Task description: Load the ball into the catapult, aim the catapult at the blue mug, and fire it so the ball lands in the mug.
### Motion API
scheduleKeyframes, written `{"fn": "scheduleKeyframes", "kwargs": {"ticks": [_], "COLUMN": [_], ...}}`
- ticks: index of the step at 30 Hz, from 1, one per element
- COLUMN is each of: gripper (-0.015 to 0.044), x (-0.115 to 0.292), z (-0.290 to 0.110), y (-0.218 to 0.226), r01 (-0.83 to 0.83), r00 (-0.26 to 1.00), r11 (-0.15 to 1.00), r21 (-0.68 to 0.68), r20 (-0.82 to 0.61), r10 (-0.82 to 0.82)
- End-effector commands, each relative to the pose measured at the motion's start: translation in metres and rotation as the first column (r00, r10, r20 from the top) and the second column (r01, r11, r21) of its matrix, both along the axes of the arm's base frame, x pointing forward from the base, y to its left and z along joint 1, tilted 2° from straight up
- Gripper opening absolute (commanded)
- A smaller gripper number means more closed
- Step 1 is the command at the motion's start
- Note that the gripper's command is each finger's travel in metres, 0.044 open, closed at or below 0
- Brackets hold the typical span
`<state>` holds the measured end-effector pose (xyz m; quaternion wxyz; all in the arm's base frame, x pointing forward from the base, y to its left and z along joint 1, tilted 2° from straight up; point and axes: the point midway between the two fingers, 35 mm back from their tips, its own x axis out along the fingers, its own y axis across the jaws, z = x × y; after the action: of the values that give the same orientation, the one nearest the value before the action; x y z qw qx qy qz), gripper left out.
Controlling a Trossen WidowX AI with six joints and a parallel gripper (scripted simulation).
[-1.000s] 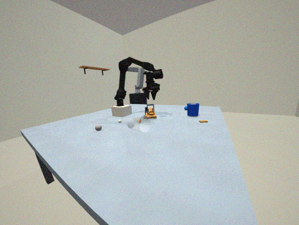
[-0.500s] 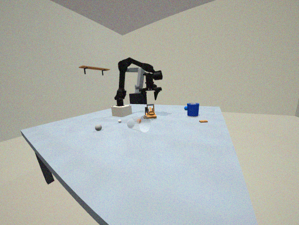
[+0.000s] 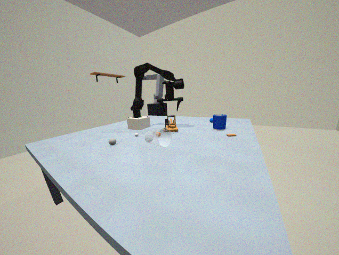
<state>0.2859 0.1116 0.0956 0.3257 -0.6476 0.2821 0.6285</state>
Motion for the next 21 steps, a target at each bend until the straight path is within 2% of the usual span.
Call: {"fn": "scheduleKeyframes", "kwargs": {"ticks": [1,8,13,21], "gripper": [0.0440,0.0440,0.0440,0.0440], "x": [-0.004,-0.004,-0.003,-0.002], "z": [-0.002,-0.005,-0.049,-0.053], "y": [0.001,0.001,0.003,0.003], "r01": [-0.109,-0.109,-0.109,-0.109], "r00": [0.994,0.994,0.994,0.994], "r11": [0.994,0.994,0.994,0.994], "r21": [-0.011,-0.011,-0.011,-0.011], "r20": [0.005,0.005,0.004,0.004], "r10": [0.109,0.109,0.109,0.109]}}
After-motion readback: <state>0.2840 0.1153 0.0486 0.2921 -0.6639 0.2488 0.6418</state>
